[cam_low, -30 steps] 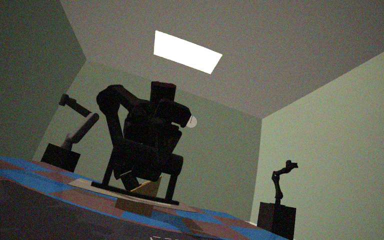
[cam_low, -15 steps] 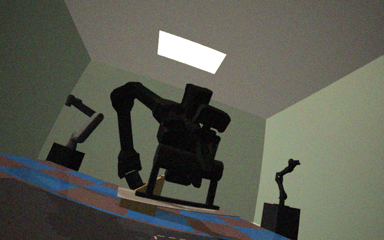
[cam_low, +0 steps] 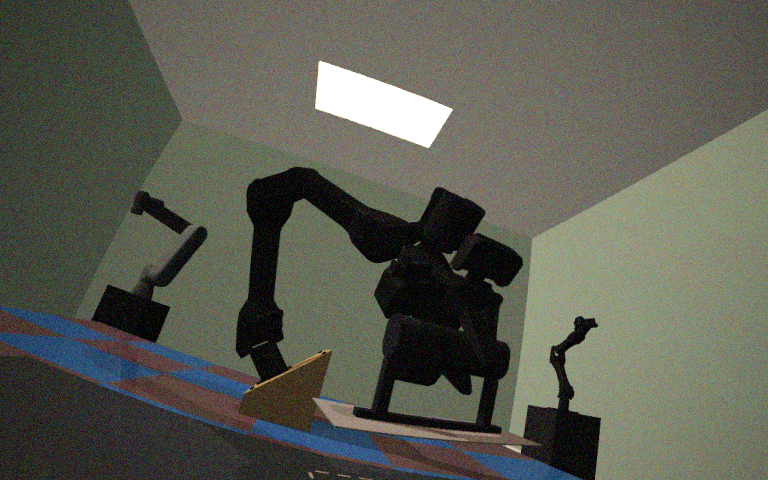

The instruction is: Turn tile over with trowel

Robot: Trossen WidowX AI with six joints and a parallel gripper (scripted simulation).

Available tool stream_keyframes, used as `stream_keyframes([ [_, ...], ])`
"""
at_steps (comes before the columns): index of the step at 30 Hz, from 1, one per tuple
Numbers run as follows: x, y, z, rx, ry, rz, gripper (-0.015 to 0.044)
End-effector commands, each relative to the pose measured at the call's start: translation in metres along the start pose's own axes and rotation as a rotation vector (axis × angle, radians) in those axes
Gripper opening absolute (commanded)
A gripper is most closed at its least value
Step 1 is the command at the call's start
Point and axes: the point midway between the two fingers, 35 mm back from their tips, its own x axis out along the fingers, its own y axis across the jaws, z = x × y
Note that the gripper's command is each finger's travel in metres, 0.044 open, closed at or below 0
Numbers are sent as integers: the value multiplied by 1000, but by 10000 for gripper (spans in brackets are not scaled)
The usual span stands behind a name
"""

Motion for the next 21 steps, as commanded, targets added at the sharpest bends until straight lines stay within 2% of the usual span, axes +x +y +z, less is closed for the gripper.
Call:
stream_keyframes([
  [1,0,6,-23,11,-2,14,0],
  [21,7,-14,-116,13,-13,26,0],
])
